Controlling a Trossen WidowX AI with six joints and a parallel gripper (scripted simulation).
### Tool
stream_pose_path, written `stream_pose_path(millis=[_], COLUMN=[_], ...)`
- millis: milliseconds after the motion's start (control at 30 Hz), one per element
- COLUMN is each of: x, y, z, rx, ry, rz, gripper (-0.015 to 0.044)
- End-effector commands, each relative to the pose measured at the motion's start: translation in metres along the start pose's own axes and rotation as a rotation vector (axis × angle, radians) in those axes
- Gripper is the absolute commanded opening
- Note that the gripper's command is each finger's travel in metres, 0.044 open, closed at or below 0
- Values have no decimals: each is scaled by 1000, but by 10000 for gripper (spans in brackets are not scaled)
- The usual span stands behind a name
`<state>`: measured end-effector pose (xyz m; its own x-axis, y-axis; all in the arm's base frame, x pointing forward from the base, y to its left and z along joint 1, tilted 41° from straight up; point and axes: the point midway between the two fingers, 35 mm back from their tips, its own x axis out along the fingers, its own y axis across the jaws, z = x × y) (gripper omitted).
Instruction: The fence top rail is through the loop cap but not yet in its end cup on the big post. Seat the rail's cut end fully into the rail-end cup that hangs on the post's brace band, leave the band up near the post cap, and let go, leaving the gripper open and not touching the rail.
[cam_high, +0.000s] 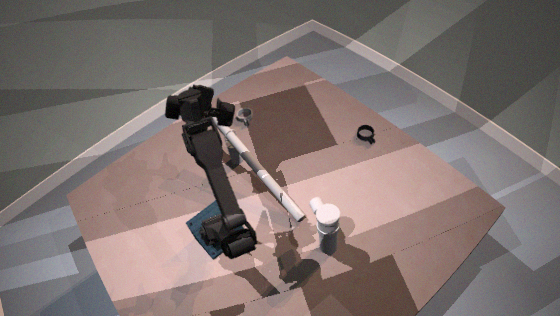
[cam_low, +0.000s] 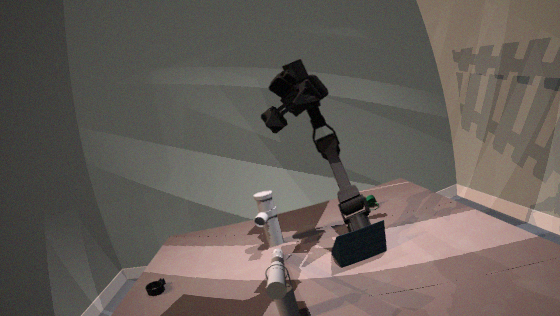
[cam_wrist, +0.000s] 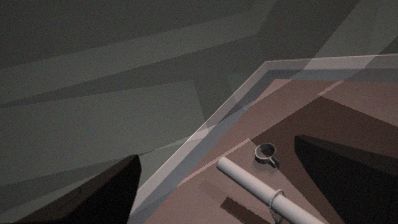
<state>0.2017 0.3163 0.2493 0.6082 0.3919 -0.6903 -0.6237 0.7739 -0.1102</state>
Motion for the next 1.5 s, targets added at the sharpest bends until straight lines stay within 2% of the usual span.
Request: stream_pose_path(millis=[0, 167, 367, 467, 833, 1367, 1467], x=[21, 22, -2, -10, -14, -94, -106], y=[-61, -127, -199, -214, -220, -304, -312], z=[-38, -80, -125, -133, -133, -139, -141], rx=[128, 245, 330, 337, 279, -606, -679], ry=[172, 335, 501, 534, 567, 1052, 1100], rz=[-259, -559, -933, -1017, -998, -671, -641], gripper=[440, 440, 440, 440, 440, 440, 440])
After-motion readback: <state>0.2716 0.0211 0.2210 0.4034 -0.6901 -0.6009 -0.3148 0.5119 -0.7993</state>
